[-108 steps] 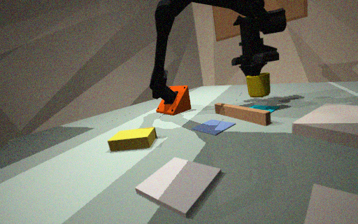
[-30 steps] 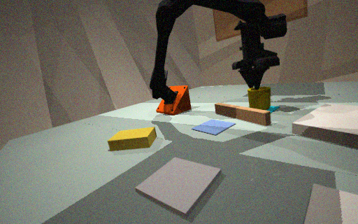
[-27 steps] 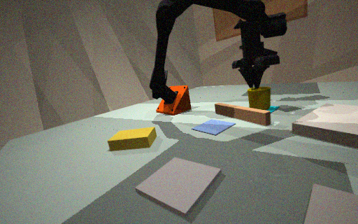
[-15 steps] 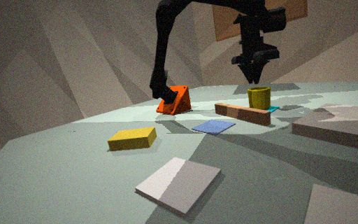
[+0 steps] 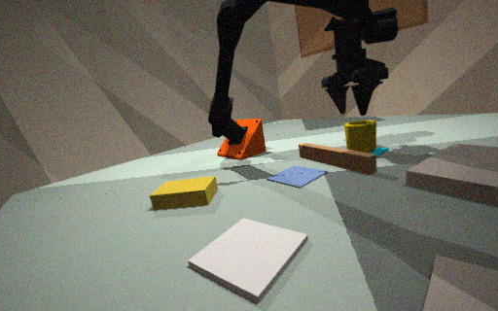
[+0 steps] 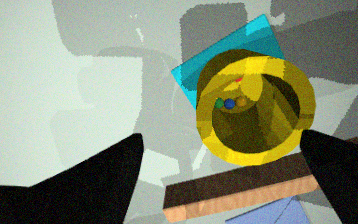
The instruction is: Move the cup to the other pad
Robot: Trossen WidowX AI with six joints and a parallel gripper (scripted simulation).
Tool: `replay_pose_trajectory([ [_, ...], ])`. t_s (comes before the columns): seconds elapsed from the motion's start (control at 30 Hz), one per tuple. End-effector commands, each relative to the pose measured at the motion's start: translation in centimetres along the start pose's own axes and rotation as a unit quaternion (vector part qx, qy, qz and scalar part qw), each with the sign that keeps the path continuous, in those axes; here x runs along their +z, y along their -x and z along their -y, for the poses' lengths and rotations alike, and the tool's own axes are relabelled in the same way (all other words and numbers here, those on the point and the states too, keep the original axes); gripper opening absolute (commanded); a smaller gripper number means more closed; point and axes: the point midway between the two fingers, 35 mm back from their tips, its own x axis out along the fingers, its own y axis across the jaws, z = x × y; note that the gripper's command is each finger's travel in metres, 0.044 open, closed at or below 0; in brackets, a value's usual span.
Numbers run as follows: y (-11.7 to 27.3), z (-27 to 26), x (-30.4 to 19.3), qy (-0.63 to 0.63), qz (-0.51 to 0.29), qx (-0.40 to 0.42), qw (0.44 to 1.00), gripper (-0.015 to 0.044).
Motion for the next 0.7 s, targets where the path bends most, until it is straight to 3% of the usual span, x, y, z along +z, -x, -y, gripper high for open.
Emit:
replay_pose_trajectory([
  [0.0,1.0,0.0,0.2,-0.002,0.003,0.001,1.0,0.044],
  [0.67,6.0,0.5,0.1,-0.004,0.005,0.004,1.0,0.044],
])
